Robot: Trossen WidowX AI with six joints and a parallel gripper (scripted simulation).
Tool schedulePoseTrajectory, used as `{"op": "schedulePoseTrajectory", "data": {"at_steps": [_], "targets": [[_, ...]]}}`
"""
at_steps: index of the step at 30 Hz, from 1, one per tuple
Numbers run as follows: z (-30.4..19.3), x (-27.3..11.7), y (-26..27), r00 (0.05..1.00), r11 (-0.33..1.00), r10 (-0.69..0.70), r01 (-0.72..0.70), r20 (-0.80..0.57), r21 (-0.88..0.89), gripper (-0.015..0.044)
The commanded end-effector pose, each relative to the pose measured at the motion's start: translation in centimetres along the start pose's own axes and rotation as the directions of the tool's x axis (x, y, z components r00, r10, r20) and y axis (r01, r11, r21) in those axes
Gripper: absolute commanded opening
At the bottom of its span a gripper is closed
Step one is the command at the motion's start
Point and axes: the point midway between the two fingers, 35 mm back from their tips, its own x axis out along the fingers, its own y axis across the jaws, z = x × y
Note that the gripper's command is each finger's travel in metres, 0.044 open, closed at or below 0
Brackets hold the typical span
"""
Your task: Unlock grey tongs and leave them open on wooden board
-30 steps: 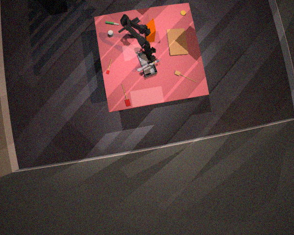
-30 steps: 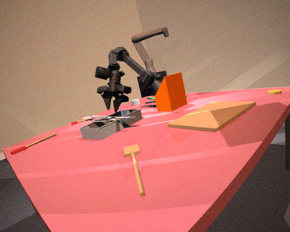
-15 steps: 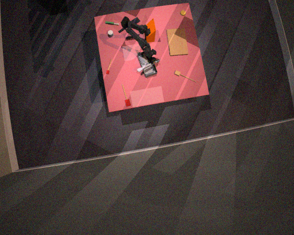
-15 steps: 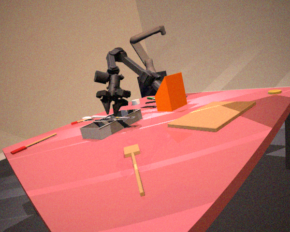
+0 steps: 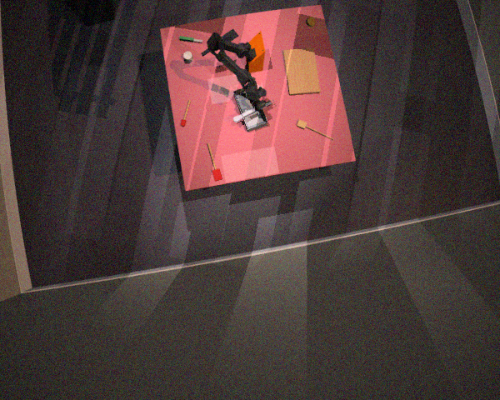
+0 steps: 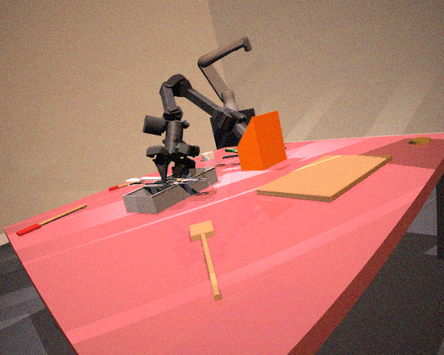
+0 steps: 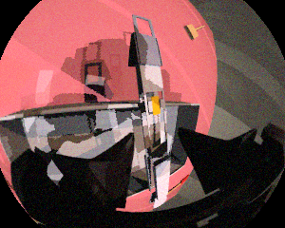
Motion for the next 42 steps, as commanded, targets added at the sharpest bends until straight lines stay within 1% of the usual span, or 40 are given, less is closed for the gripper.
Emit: {"op": "schedulePoseTrajectory", "data": {"at_steps": [1, 16, 22, 32, 37, 39, 42], "targets": [[0.1, 0.7, 0.0, 1.000, 1.000, -0.003, 0.003, 0.002, -0.003, 0.0260], [0.0, 3.0, 0.2, 1.000, 1.000, -0.003, 0.003, -0.001, -0.004, 0.0260], [0.0, 2.6, 0.3, 1.000, 1.000, 0.000, 0.000, -0.003, -0.001, 0.0103], [0.0, 2.6, 0.3, 1.000, 1.000, 0.000, 0.000, -0.003, -0.001, 0.0036], [0.0, 2.6, 0.3, 1.000, 1.000, 0.000, 0.000, -0.003, -0.001, -0.0095], [0.0, 1.9, -0.3, 1.000, 1.000, 0.000, 0.000, -0.001, 0.000, -0.0148], [0.0, -0.5, -1.8, 1.000, 1.000, -0.002, 0.002, 0.002, 0.000, -0.0150]]}}
